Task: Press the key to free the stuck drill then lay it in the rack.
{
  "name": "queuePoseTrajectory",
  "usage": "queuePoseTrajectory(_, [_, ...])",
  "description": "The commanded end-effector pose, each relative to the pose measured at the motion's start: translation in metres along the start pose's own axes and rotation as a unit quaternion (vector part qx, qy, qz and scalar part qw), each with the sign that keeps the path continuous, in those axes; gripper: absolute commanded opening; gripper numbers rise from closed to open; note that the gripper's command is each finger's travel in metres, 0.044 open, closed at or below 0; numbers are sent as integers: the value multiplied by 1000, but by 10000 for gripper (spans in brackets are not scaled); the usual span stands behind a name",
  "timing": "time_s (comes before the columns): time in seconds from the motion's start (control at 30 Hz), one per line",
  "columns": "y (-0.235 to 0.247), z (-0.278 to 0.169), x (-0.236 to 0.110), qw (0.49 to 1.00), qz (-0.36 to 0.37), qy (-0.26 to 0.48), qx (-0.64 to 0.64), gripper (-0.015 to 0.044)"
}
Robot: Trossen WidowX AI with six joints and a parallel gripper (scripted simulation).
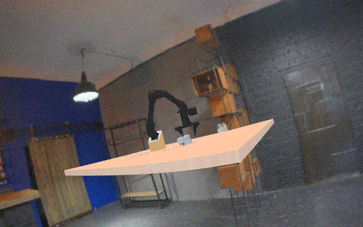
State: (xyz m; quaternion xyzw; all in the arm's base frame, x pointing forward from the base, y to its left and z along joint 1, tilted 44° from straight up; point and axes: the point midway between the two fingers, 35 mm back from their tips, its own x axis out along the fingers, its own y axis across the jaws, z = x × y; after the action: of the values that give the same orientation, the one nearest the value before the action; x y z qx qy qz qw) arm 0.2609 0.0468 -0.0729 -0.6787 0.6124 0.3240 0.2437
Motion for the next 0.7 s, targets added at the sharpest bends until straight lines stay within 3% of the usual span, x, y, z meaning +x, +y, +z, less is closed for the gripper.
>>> queuePoseTrajectory(0.0, [2, -2, 7, 1000, 2, 3, -4, 440])
queuePoseTrajectory(0.57, [3, -9, 30, 1000, 3, 5, -4, 440])
queuePoseTrajectory(0.67, [2, -9, 27, 1000, 1, 2, 0, 361])
